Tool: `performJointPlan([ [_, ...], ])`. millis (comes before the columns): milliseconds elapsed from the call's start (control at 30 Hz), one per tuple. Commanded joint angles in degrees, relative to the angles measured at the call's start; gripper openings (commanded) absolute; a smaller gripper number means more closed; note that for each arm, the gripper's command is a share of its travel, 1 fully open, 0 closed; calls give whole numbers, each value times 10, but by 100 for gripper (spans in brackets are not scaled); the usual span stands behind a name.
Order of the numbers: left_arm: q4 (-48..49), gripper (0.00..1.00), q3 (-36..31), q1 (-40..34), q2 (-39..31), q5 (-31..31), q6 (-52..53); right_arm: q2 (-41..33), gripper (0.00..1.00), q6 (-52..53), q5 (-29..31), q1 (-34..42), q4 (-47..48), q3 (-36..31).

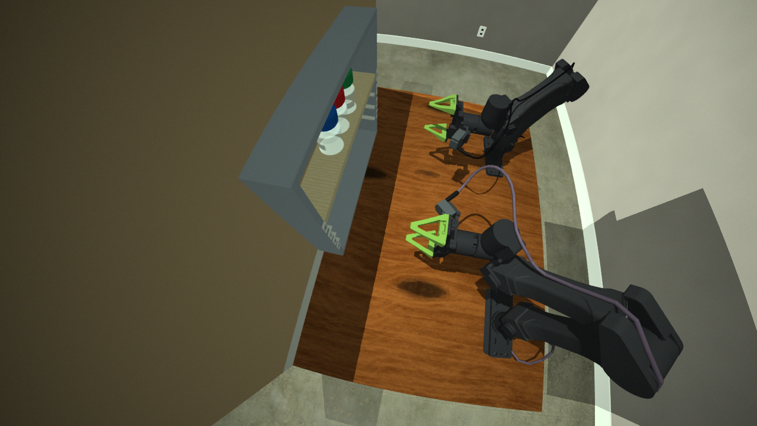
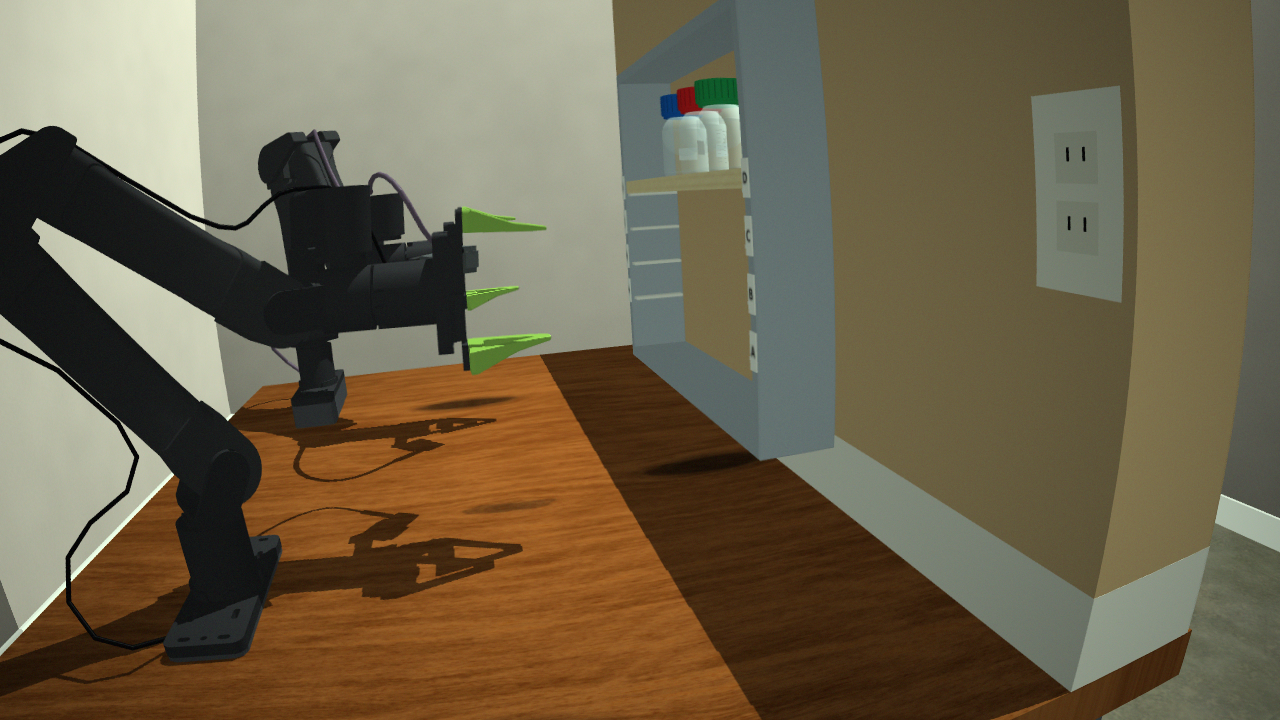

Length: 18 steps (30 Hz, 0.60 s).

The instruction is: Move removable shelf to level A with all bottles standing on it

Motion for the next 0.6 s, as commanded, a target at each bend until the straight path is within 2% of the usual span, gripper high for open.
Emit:
performJointPlan([
  [0, 27, 100, -2, -5, 8, -10, 15, 12, 100, -9, 9, 5, 31, 0],
  [567, 31, 100, -3, -5, 10, -10, 17, 12, 100, -10, 10, 5, 33, 0],
])
